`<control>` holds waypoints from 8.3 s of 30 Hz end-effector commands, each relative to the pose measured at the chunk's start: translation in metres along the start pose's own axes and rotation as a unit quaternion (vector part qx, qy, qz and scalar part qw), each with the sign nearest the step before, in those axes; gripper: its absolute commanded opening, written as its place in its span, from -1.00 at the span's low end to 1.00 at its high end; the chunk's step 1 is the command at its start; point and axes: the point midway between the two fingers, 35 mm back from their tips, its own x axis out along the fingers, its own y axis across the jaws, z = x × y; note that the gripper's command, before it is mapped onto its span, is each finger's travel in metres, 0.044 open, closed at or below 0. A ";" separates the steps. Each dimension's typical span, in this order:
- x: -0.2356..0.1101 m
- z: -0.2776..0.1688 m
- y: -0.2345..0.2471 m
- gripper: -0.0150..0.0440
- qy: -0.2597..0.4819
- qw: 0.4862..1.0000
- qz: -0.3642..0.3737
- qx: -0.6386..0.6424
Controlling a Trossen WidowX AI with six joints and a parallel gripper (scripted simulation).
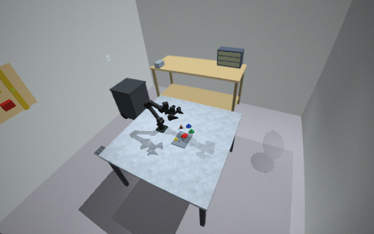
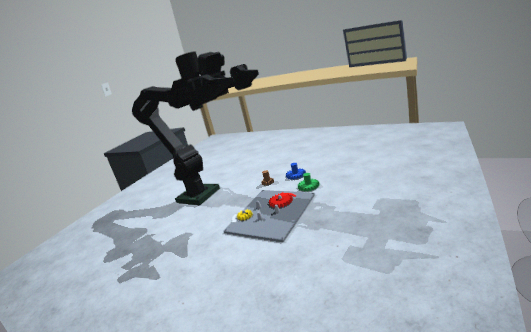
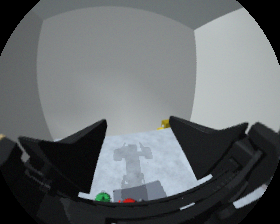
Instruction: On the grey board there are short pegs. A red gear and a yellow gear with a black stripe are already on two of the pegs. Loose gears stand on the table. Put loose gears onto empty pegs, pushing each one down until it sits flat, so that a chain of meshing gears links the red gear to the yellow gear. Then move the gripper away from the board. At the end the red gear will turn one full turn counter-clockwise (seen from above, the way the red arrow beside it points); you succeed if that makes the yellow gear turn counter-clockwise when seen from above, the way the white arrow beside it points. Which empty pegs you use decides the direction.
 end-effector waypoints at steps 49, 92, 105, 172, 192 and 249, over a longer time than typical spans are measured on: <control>-0.066 -0.271 0.209 1.00 0.735 0.675 -0.028 0.047; -0.063 -0.265 0.211 -0.49 0.735 0.675 -0.028 0.047; -0.058 -0.236 0.214 -0.49 0.733 0.678 -0.030 0.050; -0.042 -0.155 0.169 -0.49 0.734 0.677 -0.030 0.046; -0.031 -0.176 0.120 -0.49 0.734 0.677 -0.031 0.045; -0.049 -0.230 -0.004 -0.49 0.735 0.676 -0.035 0.041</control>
